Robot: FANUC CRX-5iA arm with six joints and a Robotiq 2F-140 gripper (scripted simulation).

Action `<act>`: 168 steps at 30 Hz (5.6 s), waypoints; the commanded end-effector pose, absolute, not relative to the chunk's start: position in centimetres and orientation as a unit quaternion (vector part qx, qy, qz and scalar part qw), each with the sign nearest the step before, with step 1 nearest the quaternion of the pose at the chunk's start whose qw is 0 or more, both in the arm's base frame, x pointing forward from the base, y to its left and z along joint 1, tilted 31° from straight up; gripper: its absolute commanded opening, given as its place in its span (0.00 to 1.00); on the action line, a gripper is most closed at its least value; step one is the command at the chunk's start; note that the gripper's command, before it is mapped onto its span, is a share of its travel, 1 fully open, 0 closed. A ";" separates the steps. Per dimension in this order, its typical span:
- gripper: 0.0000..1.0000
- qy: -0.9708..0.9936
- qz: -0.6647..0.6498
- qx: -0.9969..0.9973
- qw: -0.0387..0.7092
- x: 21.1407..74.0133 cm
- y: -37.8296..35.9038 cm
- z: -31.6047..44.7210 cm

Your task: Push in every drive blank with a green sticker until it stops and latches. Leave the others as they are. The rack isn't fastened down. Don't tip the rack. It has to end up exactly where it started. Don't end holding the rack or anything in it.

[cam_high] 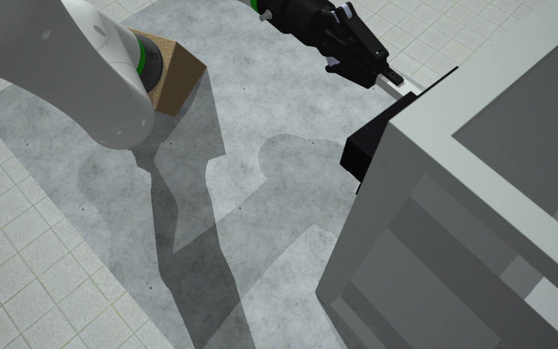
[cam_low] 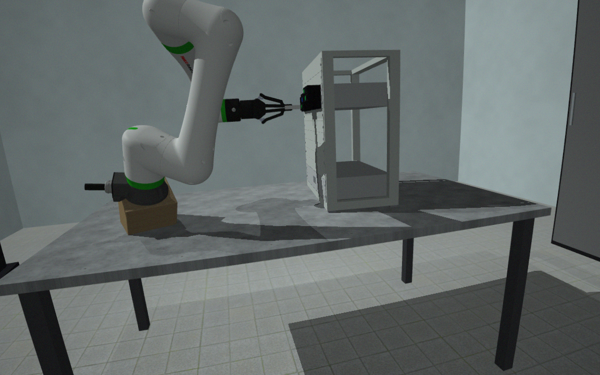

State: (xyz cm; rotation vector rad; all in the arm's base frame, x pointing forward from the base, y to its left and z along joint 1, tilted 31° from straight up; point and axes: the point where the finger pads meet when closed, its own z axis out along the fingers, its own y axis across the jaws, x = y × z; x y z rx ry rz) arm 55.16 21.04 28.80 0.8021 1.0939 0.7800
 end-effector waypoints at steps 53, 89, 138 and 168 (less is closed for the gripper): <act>0.00 0.493 0.352 0.361 0.709 57.2 20.7 29.3; 0.00 0.493 0.352 0.361 0.709 58.4 20.5 29.7; 0.00 0.493 0.352 0.361 0.709 59.2 20.4 29.9; 0.00 0.493 0.352 0.361 0.709 59.3 20.3 29.9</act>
